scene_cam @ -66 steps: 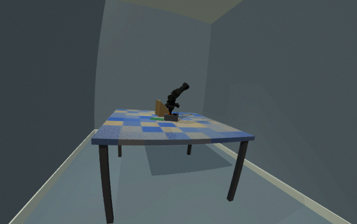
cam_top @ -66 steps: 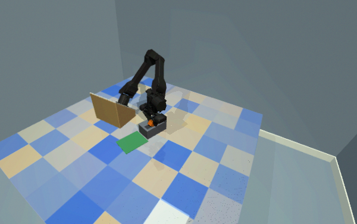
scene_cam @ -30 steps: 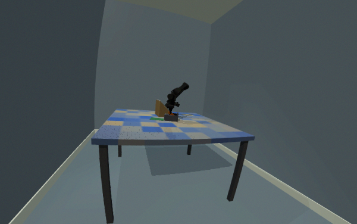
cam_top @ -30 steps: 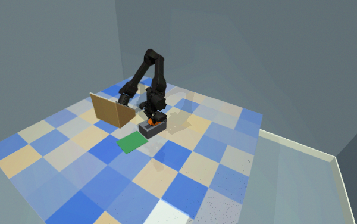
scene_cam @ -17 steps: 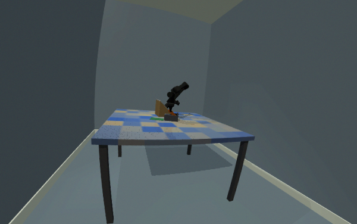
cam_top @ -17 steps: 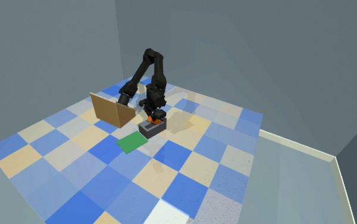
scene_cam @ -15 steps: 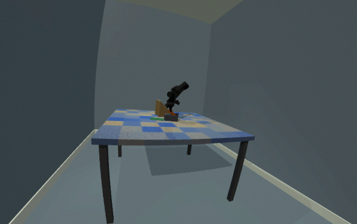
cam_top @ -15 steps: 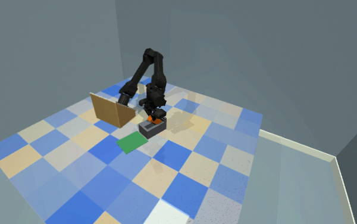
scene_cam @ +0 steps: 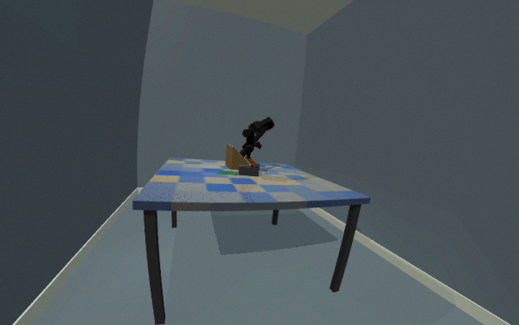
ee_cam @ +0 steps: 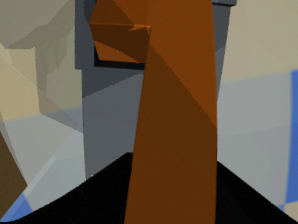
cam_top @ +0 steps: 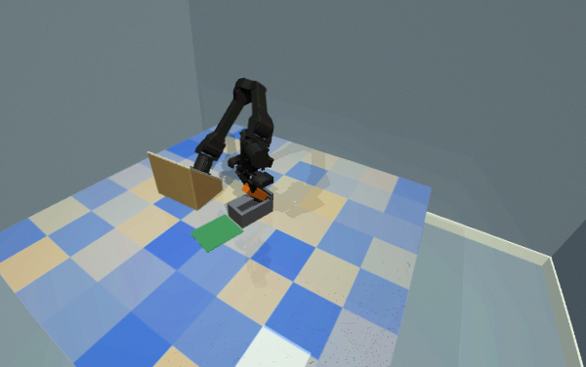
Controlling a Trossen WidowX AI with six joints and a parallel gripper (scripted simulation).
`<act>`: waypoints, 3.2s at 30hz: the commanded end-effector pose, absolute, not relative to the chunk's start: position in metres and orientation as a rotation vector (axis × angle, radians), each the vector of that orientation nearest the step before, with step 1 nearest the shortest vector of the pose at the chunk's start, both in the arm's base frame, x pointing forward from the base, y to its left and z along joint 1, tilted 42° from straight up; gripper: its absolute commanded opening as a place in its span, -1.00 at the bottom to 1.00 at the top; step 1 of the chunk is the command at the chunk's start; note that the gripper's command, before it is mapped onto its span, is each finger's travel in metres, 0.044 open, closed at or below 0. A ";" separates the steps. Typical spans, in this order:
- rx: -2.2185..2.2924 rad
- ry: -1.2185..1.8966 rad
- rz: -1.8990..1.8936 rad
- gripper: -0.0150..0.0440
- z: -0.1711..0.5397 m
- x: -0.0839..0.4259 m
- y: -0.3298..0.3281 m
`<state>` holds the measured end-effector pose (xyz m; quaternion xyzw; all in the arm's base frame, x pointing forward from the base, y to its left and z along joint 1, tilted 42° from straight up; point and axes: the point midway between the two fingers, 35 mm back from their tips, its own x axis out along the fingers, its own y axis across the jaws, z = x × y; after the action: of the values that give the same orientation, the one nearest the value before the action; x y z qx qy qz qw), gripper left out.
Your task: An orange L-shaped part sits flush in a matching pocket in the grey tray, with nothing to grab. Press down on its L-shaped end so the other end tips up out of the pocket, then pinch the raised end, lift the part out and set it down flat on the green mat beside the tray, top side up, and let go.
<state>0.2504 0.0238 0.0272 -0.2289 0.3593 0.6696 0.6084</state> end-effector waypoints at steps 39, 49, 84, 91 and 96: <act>-0.537 0.831 1.546 -0.49 0.004 0.241 -0.046; -0.539 0.833 1.545 -0.49 -0.023 0.231 -0.080; -0.542 0.835 1.544 -0.49 -0.076 0.214 -0.105; -0.542 0.835 1.544 -0.49 -0.084 0.213 -0.098; -0.541 0.834 1.544 -0.49 -0.090 0.212 -0.092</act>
<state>0.2130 -0.0971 -0.0856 -0.2385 0.3611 0.6674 0.6061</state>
